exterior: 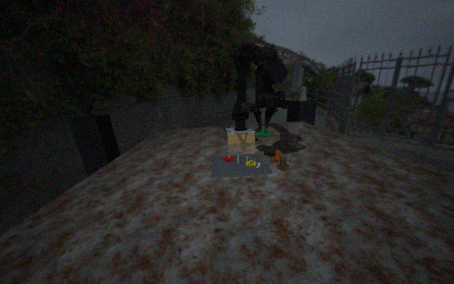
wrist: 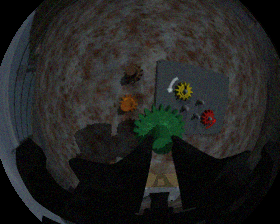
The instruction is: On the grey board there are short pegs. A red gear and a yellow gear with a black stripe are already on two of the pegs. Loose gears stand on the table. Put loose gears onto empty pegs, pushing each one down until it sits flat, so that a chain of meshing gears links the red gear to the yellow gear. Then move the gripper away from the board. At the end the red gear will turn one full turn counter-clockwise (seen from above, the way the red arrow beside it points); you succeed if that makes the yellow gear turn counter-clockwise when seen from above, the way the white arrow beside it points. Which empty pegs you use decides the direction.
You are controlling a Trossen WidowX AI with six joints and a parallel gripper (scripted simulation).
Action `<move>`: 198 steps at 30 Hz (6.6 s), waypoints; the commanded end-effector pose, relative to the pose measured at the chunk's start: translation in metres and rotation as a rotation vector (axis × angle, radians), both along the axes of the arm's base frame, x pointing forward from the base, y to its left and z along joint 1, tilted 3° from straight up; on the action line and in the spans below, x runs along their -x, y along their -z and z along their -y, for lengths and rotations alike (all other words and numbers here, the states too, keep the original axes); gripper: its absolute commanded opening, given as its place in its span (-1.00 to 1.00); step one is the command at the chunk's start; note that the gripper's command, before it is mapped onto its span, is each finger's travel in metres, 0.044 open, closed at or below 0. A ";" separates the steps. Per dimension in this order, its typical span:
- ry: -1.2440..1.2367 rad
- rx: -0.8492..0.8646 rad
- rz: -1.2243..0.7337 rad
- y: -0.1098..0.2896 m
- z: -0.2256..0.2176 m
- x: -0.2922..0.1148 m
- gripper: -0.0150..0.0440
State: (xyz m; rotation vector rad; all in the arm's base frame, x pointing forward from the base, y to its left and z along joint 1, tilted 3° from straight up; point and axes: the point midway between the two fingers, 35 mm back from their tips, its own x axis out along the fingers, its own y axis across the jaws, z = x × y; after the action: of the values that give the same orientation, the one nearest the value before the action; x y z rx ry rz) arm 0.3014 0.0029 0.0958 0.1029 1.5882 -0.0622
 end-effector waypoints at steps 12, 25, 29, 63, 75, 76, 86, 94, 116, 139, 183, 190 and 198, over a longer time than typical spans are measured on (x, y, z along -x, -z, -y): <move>0.027 -0.001 -0.015 0.020 0.035 -0.006 -0.49; 0.011 0.003 -0.013 0.034 0.066 -0.009 -0.49; 0.002 0.005 -0.012 0.038 0.076 -0.010 -0.49; -0.028 0.011 -0.009 0.048 0.107 -0.012 -0.49; -0.030 0.011 -0.009 0.049 0.107 -0.012 -0.49; -0.033 0.011 -0.009 0.049 0.107 -0.012 -0.49; -0.142 0.008 -0.007 0.061 0.106 -0.011 -0.49; -0.150 0.008 -0.007 0.073 0.107 -0.011 -0.49; 0.098 0.014 -0.012 0.086 0.107 -0.010 -0.49; -0.180 0.007 -0.006 0.091 0.107 -0.010 -0.49; -0.159 0.008 -0.007 0.098 0.107 -0.009 -0.49; -0.174 0.007 -0.006 0.099 0.106 -0.011 -0.49; -0.104 0.009 -0.008 0.098 0.105 -0.010 -0.14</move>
State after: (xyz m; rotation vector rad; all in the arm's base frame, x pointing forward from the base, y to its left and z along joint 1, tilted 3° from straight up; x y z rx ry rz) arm 0.3123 -0.1029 -0.0032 -0.0059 1.5979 0.0332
